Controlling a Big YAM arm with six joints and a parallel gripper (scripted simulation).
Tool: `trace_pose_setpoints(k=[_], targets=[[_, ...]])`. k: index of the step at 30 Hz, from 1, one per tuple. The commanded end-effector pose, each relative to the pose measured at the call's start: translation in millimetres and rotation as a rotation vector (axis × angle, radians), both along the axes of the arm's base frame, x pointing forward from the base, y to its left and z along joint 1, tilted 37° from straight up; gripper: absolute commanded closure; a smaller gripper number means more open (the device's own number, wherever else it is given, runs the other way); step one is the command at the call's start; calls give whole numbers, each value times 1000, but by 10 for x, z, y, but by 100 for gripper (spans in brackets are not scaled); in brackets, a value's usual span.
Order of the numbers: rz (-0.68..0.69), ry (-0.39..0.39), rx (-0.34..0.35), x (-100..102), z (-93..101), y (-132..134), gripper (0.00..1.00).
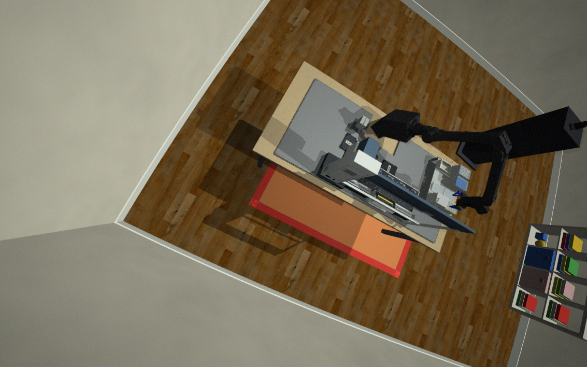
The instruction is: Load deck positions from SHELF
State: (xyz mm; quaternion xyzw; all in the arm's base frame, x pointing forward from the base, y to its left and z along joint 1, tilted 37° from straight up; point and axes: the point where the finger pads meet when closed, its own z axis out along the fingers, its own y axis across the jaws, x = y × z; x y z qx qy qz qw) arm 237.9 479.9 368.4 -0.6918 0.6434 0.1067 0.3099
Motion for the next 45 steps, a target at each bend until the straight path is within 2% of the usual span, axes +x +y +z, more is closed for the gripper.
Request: trace_pose_setpoints(k=[1,12,13,16,18,21,25,32,37,41,45], targets=[[18,-21,32,-30,195,28,0],[18,-21,32,-30,195,28,0],[36,-6,-19,-122,-75,81,0],[19,-7,16,-275,39,103,0],[19,-7,16,-275,39,103,0],[19,-14,36,-437,135,105,0],[20,-4,15,-610,8,216,0],[21,3,-4,-938,-107,364,0],[21,1,8,-1080,-42,428,0],[22,-3,37,-1270,122,528,0],[22,2,15,-1471,22,554,0]])
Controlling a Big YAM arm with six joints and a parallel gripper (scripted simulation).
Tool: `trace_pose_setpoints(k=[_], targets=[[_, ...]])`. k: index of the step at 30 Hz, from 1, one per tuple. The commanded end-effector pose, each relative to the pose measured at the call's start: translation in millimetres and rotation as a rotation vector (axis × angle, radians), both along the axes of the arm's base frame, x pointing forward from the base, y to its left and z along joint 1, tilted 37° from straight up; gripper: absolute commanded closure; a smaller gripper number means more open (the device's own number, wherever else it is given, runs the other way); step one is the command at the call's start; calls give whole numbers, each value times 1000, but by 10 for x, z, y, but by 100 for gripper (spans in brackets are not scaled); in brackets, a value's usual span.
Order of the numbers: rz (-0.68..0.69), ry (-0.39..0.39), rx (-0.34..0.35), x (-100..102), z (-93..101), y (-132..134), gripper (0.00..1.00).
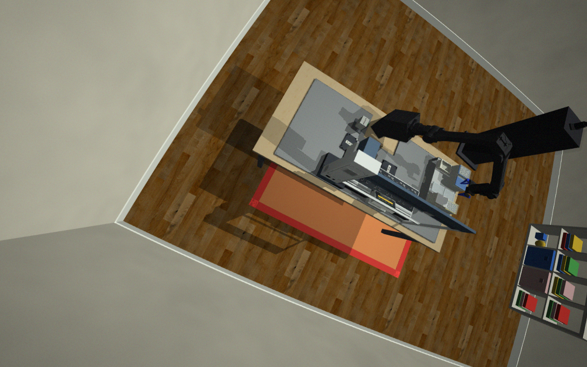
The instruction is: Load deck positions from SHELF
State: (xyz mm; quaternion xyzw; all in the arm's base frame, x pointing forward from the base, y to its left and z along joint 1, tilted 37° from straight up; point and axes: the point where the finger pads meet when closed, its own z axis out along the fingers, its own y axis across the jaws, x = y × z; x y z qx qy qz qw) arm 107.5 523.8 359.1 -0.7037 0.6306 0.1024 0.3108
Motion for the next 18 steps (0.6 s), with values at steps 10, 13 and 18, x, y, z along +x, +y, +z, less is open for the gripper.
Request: trace_pose_setpoints(k=[10,13,18], targets=[[-6,22,38,-558,164,260,0],[-6,23,42,-706,165,314,0],[-5,25,39,-952,139,383,0]])
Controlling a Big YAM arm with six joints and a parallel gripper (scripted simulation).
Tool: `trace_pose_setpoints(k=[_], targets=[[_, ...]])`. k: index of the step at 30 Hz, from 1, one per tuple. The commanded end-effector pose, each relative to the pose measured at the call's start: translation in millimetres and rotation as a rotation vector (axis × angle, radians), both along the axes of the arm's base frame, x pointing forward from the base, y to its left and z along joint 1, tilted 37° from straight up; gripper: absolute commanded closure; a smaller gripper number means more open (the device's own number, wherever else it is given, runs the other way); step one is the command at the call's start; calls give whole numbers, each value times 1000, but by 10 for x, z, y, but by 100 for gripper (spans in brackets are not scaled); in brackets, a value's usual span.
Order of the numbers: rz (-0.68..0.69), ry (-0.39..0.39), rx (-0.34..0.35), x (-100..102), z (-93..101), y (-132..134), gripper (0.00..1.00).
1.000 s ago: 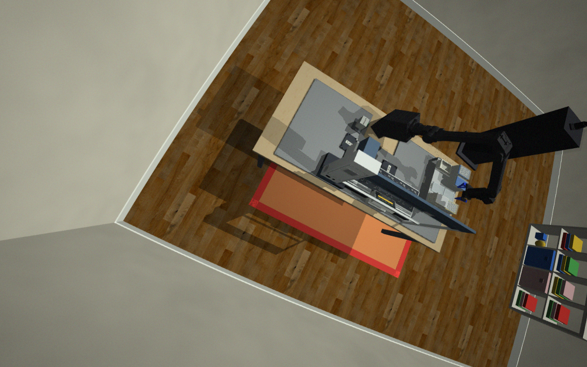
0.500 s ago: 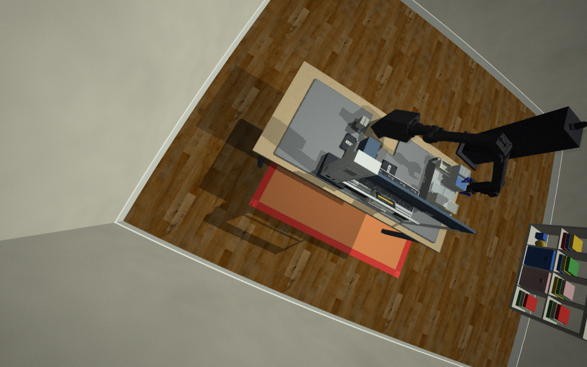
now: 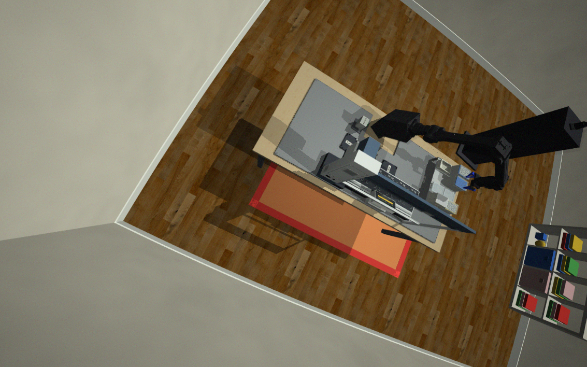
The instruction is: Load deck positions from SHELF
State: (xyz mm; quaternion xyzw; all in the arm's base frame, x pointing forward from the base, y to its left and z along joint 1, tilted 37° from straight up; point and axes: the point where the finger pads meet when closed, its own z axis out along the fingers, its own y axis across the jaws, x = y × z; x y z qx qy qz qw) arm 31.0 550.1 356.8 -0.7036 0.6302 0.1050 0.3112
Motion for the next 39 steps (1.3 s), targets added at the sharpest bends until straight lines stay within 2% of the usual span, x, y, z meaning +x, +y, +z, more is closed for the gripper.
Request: trace_pose_setpoints(k=[1,4,6,7,8,21,24,29,31,32,39], targets=[[-7,22,35,-236,162,136,0],[-7,24,35,-384,151,181,0],[-7,24,35,-384,151,181,0],[-7,20,2,-428,-51,148,0],[-6,24,35,-483,144,211,0],[-4,29,34,-1123,96,403,0],[-12,29,34,-1123,93,425,0],[-3,31,34,-1418,75,490,0],[-3,29,25,-1427,10,483,0],[-8,30,39,-1321,89,444,0],[-8,30,39,-1320,89,443,0]])
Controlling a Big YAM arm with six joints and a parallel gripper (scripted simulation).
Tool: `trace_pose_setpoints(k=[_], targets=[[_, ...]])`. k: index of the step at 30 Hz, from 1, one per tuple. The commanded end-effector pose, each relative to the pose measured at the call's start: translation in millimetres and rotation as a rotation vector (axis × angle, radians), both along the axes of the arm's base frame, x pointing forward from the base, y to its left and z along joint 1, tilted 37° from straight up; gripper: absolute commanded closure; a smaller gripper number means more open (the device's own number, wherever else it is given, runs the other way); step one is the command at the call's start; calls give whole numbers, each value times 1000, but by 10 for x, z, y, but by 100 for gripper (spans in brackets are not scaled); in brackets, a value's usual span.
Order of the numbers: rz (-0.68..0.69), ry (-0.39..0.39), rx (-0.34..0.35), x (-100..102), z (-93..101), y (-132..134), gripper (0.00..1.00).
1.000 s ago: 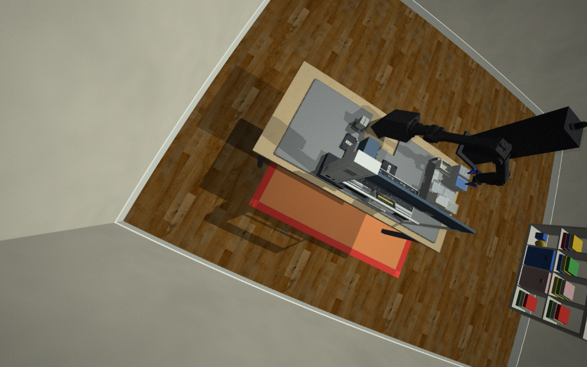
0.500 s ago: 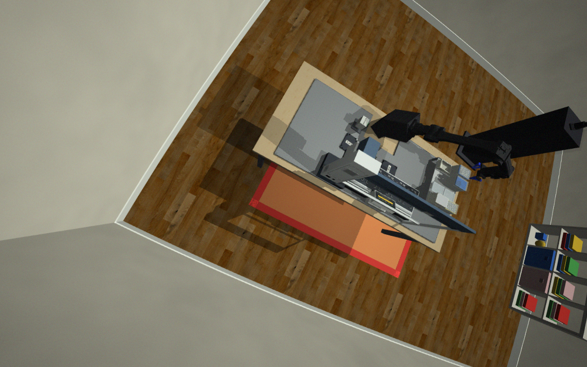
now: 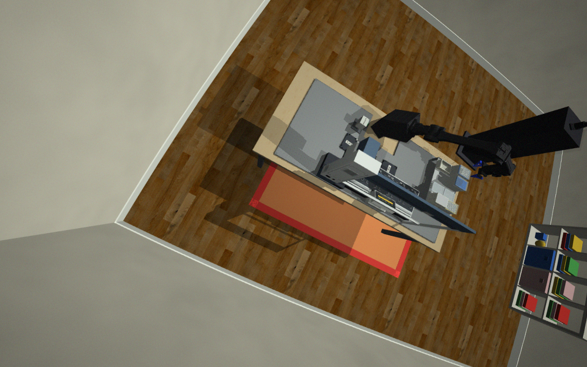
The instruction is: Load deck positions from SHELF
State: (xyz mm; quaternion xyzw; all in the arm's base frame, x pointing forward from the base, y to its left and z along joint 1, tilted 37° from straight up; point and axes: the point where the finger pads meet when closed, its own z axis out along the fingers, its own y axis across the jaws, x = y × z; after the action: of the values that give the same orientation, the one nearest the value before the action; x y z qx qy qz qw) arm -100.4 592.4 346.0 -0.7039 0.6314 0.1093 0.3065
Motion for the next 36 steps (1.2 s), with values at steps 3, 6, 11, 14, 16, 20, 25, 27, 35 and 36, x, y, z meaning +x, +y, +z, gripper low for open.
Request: trace_pose_setpoints(k=[3,6,11,14,16,20,25,27,35,36], targets=[[-11,17,41,-7,198,20,0],[-11,17,41,-7,198,20,0],[-11,17,41,-7,198,20,0],[-11,17,41,-7,198,20,0],[-11,17,41,-7,198,20,0],[-11,17,41,-7,198,20,0],[-11,17,41,-7,198,20,0],[-34,11,-8,127,-62,37,0],[-16,16,66,428,456,-25,0],[-16,6,23,453,221,92,0]])
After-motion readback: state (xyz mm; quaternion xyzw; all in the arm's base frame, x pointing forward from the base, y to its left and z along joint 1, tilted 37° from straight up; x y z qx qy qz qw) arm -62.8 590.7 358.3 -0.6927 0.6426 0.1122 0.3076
